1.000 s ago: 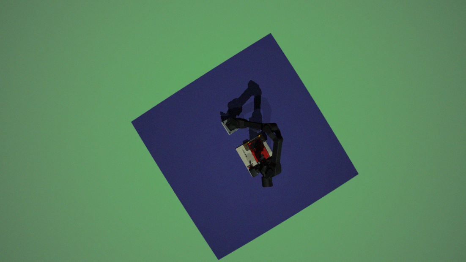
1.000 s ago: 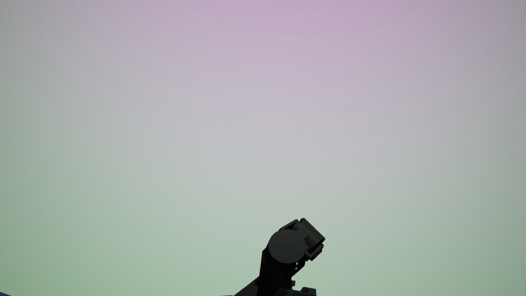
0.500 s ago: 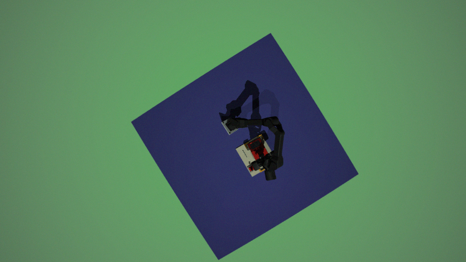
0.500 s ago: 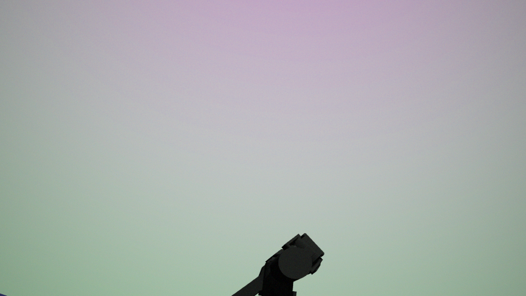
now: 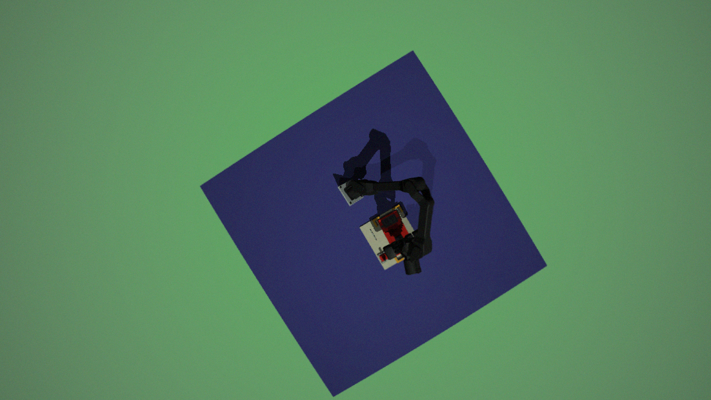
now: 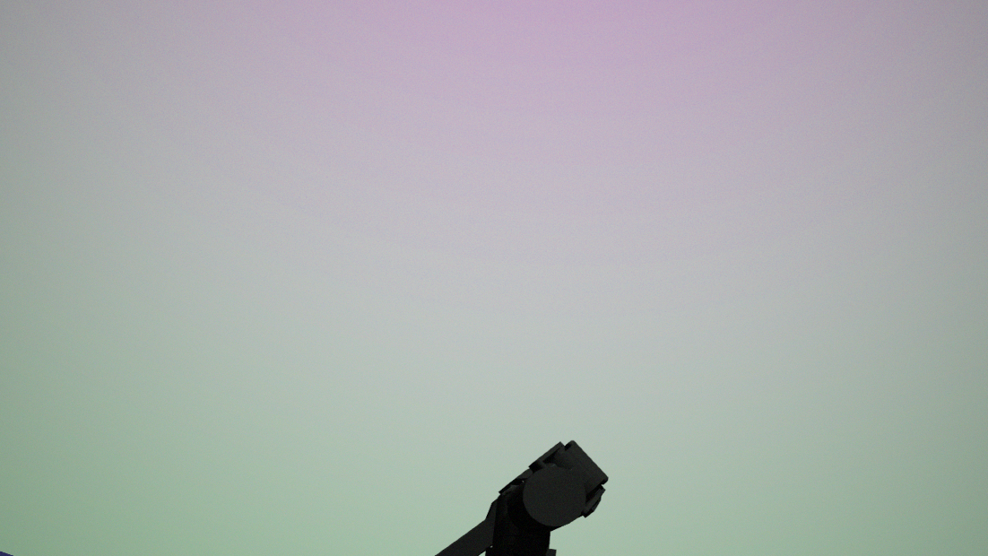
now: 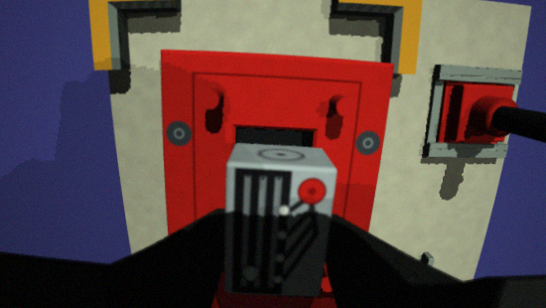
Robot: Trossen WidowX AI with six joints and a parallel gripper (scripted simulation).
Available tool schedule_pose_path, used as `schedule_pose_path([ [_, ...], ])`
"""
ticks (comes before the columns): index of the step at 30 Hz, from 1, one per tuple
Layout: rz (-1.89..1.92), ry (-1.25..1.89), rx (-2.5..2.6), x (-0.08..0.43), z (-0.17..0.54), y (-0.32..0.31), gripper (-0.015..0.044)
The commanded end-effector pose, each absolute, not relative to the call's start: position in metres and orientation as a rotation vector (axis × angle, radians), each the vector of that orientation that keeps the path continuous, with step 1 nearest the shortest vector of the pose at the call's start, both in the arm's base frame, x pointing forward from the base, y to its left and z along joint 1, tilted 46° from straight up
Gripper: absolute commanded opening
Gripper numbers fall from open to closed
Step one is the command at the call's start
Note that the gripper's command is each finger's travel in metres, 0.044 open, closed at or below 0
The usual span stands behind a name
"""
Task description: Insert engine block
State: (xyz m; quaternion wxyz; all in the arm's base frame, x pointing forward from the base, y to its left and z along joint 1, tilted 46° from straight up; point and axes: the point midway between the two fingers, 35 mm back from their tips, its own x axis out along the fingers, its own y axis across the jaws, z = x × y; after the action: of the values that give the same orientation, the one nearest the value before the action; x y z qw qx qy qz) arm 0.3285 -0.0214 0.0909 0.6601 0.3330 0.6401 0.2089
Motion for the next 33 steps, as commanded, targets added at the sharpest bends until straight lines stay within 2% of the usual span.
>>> schedule_pose_path([
  [1,0.474,1.446,0.761,0.3287,0.0912,-0.0208,0.0159],
  [33,0.459,1.453,0.777,0.3296,0.0921,-0.0202,0.0159],
])
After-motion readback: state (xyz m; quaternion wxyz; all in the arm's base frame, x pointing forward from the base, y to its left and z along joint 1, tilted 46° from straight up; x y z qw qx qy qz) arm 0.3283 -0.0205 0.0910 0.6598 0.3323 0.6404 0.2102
